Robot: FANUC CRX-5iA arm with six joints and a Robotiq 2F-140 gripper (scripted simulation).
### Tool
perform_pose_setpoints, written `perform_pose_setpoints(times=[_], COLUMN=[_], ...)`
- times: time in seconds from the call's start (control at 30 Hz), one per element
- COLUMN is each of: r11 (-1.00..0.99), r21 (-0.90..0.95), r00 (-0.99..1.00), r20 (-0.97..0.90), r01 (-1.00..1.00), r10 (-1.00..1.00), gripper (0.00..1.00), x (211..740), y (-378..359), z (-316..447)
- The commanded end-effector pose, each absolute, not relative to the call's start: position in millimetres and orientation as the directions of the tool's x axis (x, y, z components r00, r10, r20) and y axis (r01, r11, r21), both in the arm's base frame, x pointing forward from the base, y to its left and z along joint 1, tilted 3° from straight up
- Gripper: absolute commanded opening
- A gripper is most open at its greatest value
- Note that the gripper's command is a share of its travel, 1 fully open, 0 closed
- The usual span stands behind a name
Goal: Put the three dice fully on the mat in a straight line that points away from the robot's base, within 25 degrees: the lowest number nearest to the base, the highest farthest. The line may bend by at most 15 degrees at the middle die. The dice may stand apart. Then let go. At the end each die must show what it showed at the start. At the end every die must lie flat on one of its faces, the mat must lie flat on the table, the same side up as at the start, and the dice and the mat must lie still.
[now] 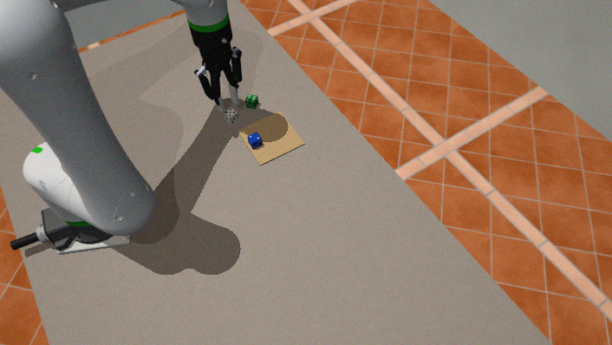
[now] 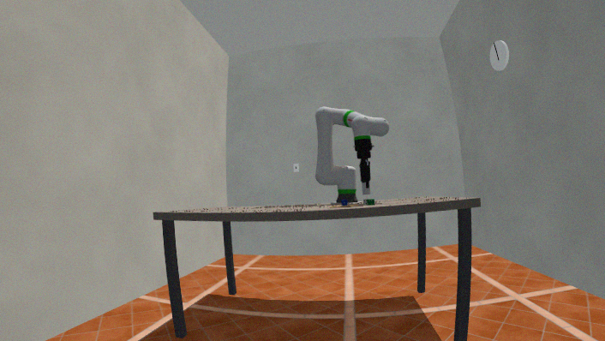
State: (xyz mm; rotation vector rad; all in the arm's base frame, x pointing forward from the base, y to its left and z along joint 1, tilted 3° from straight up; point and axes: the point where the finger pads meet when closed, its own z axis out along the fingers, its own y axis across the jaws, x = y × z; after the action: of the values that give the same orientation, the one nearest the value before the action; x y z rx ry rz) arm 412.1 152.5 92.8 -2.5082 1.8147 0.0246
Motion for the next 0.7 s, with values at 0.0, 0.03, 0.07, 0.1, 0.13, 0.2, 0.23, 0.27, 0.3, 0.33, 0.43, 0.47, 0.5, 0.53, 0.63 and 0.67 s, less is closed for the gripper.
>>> perform_pose_setpoints(times=[0.0, 0.03, 0.07, 0.1, 0.13, 0.2, 0.23, 0.27, 0.3, 0.33, 0.43, 0.47, 0.5, 0.53, 0.63, 0.67], r11=[-0.312, -0.312, -0.312, -0.312, -0.312, -0.312, -0.312, -0.312, -0.312, -0.312, -0.312, -0.312, -0.312, -0.312, -0.312, -0.312], r21=[-0.028, -0.028, -0.028, -0.028, -0.028, -0.028, -0.028, -0.028, -0.028, -0.028, -0.028, -0.028, -0.028, -0.028, -0.028, -0.028], r00=[0.313, 0.313, 0.313, 0.313, 0.313, 0.313, 0.313, 0.313, 0.313, 0.313, 0.313, 0.313, 0.313, 0.313, 0.313, 0.313], r20=[-0.040, -0.040, -0.040, -0.040, -0.040, -0.040, -0.040, -0.040, -0.040, -0.040, -0.040, -0.040, -0.040, -0.040, -0.040, -0.040], r01=[-0.950, -0.950, -0.950, -0.950, -0.950, -0.950, -0.950, -0.950, -0.950, -0.950, -0.950, -0.950, -0.950, -0.950, -0.950, -0.950], r10=[-0.949, -0.949, -0.949, -0.949, -0.949, -0.949, -0.949, -0.949, -0.949, -0.949, -0.949, -0.949, -0.949, -0.949, -0.949, -0.949], gripper=[0.28, 0.28, 0.28, 0.28, 0.28, 0.28, 0.28, 0.28, 0.28, 0.28, 0.28, 0.28, 0.28, 0.28, 0.28, 0.28], x=[412.5, 412.6, 412.6, 412.7, 412.7, 412.8, 412.8, 412.9, 412.9, 412.9, 413.0, 413.0, 413.0, 413.0, 413.0, 413.0], y=[152.8, 152.9, 153.0, 153.0, 153.1, 153.2, 153.2, 153.3, 153.3, 153.3, 153.4, 153.4, 153.4, 153.4, 153.4, 153.4], z=[88.6, 87.3, 86.1, 85.1, 84.0, 82.2, 81.4, 80.7, 80.1, 79.6, 78.8, 78.8, 78.4, 78.2, 77.8, 77.8])
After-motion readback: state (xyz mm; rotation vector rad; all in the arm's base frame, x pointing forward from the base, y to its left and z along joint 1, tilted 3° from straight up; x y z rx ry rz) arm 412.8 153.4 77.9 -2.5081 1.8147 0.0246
